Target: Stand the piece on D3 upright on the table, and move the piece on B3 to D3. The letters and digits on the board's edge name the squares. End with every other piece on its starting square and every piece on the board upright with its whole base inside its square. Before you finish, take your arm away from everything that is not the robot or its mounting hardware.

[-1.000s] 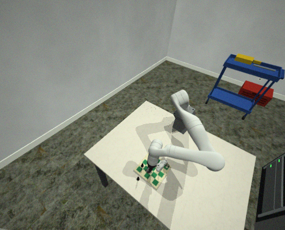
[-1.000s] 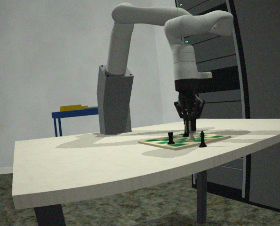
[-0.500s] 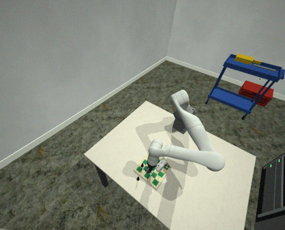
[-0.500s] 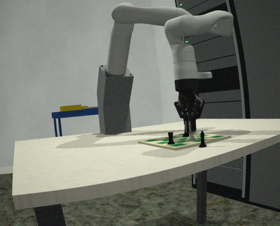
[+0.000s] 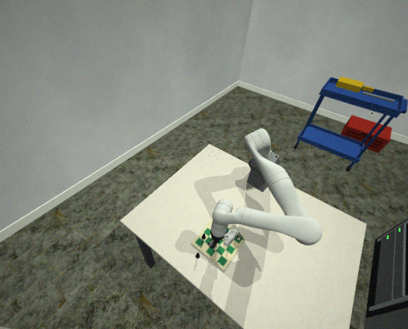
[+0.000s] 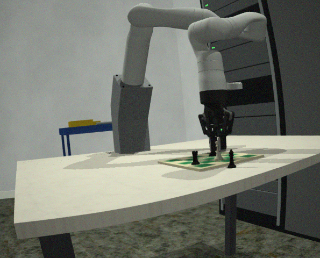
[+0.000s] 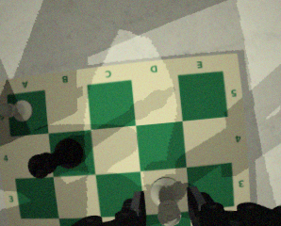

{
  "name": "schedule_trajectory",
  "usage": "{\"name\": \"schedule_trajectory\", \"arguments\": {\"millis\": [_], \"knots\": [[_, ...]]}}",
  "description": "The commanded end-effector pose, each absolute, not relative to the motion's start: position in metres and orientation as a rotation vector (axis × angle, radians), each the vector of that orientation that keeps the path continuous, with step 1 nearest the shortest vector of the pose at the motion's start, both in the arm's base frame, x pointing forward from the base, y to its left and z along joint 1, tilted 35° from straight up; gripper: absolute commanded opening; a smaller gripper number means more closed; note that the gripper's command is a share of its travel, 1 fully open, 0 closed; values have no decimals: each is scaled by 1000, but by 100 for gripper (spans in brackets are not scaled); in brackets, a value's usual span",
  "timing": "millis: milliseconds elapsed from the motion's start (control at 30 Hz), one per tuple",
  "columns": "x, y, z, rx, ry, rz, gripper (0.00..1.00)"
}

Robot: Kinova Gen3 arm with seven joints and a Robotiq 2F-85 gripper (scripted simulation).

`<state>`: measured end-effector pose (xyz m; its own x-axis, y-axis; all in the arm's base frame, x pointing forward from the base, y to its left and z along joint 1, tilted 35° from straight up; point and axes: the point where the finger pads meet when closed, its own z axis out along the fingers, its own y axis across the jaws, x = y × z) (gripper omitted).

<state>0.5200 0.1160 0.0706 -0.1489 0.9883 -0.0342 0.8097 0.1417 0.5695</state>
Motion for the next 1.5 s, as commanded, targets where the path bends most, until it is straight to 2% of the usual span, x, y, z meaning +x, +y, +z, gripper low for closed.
{"name": "schedule_trajectory", "arguments": {"millis": [0,467,900,1367,1400,1467], "knots": [[520,116,71,1722,2023,602,41],[518,116,74,1722,2023,602,41],[484,112,124,1722,2023,602,41],[469,111,145,1722,2023,602,41],[469,111,145,1722,2023,602,100],[469,111,145,1722,2023,602,100]]}}
